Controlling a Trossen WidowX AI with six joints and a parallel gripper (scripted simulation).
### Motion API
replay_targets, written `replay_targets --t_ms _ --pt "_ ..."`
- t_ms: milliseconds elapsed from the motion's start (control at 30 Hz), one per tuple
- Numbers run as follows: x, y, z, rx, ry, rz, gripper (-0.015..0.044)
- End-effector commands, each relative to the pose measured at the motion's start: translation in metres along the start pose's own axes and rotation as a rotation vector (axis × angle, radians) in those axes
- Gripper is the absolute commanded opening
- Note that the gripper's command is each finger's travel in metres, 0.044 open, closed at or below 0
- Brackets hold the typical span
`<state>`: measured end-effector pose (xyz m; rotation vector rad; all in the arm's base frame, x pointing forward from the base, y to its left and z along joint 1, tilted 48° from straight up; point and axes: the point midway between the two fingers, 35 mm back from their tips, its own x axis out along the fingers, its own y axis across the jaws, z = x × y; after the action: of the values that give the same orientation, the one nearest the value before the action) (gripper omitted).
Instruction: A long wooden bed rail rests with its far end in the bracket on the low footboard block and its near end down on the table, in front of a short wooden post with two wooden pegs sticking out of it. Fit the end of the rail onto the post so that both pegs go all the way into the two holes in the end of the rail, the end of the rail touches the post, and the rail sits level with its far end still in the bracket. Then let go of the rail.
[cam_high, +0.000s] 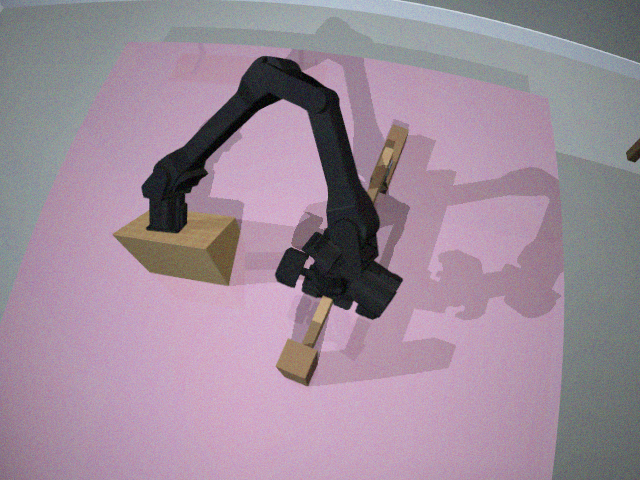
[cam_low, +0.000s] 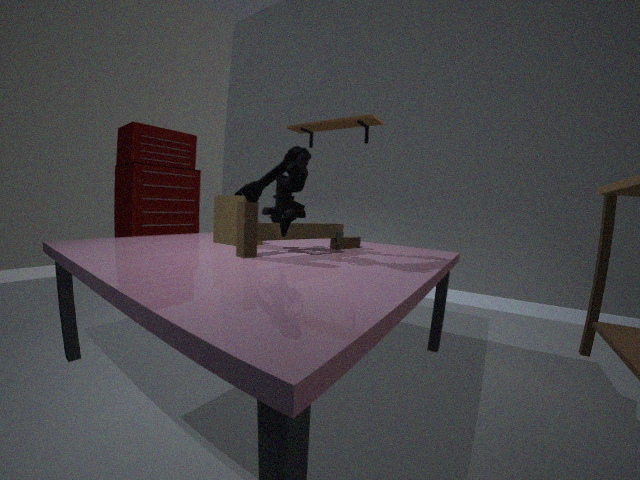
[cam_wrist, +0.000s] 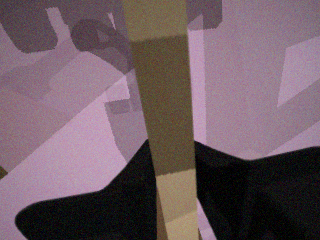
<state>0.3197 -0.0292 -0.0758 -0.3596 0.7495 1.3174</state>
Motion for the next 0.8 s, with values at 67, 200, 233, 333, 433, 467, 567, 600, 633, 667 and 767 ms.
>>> replay_targets --t_ms 67,200,233,333,433,467,567,600,633,667,767 --pt "-0.002 -0.001 -0.0041 0.0 0.001 -0.007 0.0" --pt "-0.0022 -0.001 -0.0053 0.0 0.001 -0.007 0.0" --pt "-0.0023 -0.001 -0.0057 0.0 0.001 -0.007 0.0" --pt "-0.0025 -0.001 -0.0066 0.0 0.001 -0.007 0.0" --pt "-0.0027 -0.001 -0.0076 0.0 0.001 -0.008 0.0" --pt "-0.0028 -0.001 -0.0079 0.0 0.001 -0.008 0.0" --pt "-0.003 -0.001 -0.0088 0.0 0.001 -0.008 0.0" --pt "-0.0031 -0.001 -0.0091 0.0 0.001 -0.008 0.0" --pt "-0.0032 -0.001 -0.0094 0.0 0.001 -0.008 0.0" --pt "-0.0032 -0.001 -0.0098 0.0 0.001 -0.008 0.0" --pt "-0.0006 -0.0003 -0.0071 -0.002 0.002 -0.001 0.0053"
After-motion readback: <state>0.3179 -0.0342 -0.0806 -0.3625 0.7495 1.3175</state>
